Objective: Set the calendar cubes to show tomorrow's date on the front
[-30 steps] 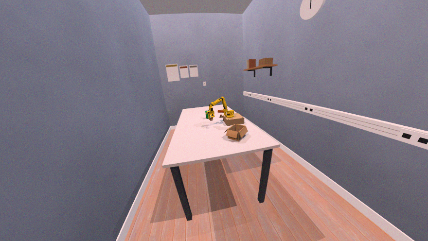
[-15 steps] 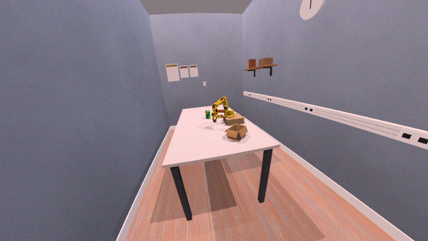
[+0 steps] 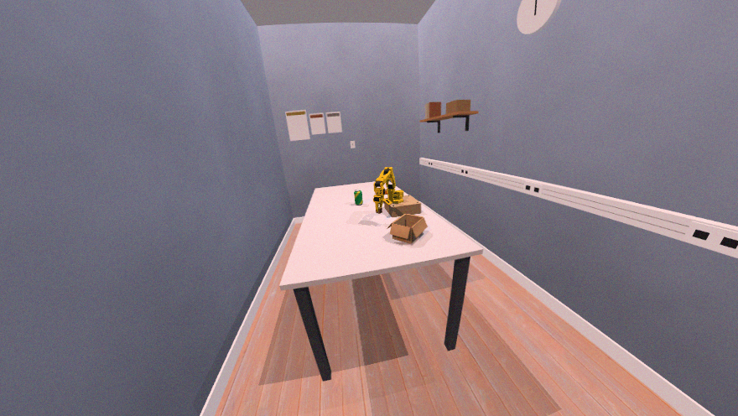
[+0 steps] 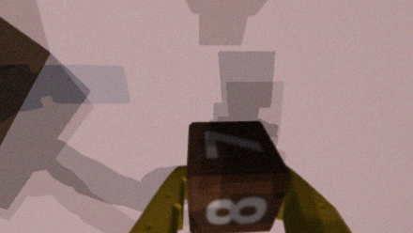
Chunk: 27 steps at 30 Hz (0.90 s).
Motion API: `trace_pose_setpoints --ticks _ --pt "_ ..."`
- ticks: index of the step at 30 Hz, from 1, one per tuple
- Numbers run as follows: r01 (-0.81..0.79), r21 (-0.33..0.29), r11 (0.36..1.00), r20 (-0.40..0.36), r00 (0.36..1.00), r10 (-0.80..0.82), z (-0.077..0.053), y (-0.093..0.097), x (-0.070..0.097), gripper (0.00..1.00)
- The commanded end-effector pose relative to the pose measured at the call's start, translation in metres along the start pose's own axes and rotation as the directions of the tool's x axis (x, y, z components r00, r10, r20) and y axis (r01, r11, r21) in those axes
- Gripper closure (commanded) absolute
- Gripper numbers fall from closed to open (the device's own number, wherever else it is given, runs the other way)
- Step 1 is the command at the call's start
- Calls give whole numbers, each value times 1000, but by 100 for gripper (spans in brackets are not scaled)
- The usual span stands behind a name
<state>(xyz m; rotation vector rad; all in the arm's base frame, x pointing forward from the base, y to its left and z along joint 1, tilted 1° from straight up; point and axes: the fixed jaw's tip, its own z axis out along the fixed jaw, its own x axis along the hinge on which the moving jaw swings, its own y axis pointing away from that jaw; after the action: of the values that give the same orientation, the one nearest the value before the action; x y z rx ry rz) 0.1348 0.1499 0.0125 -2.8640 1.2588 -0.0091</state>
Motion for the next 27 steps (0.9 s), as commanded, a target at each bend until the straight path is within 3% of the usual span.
trace_pose_setpoints --ticks 1,13,27 --pt "37 14 999 3 999 -38 -2 0 -8 100" --pt "43 14 999 3 999 -43 -1 0 -9 100" --pt "43 14 999 3 999 -43 16 -1 -9 100"
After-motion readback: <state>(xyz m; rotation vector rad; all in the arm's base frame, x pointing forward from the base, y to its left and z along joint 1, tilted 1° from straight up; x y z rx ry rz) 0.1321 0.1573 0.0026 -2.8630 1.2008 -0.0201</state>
